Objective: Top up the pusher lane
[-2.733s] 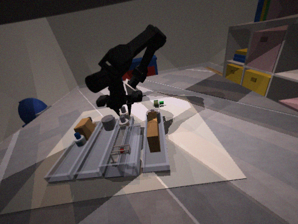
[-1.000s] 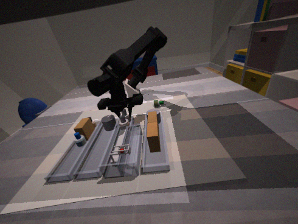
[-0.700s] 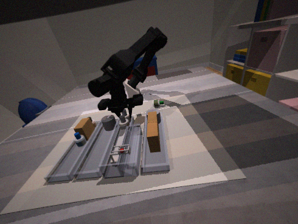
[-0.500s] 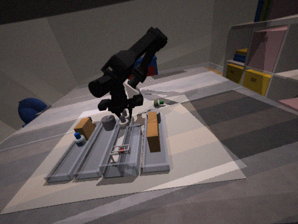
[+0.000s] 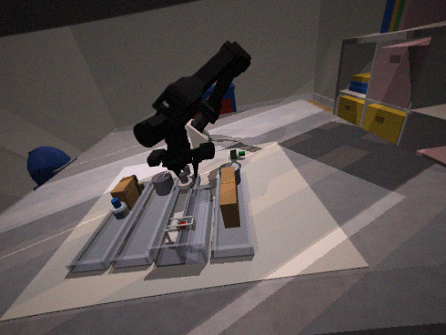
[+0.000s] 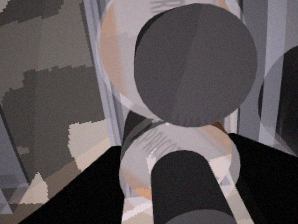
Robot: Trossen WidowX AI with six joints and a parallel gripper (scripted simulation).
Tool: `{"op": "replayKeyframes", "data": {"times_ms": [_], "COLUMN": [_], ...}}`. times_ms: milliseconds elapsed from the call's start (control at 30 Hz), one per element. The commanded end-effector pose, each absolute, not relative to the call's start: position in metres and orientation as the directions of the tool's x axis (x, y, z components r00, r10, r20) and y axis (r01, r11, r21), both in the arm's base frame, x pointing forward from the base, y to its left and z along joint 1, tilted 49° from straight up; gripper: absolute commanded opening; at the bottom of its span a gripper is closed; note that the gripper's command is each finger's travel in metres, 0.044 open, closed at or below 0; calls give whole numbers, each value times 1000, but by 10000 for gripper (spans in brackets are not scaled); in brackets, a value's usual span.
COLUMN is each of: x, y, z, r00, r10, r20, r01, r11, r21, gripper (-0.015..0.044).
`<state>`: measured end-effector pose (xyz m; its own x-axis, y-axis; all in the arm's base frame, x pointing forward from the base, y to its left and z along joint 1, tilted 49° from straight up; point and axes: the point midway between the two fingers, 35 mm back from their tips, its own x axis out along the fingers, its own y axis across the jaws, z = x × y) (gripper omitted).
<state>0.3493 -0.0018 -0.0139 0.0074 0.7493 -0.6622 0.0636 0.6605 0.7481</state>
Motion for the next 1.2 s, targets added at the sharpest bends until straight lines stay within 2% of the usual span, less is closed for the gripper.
{"op": "replayKeyframes", "data": {"times_ms": [0, 1167], "x": [352, 346], "y": [-1, 0], "z": [-12, -12], "r00": [20, 20], "r10": [755, 755], "r20": [-656, -656], "r01": [59, 59], "r11": [654, 654], "r21": [754, 754], "gripper": [0, 0]}}
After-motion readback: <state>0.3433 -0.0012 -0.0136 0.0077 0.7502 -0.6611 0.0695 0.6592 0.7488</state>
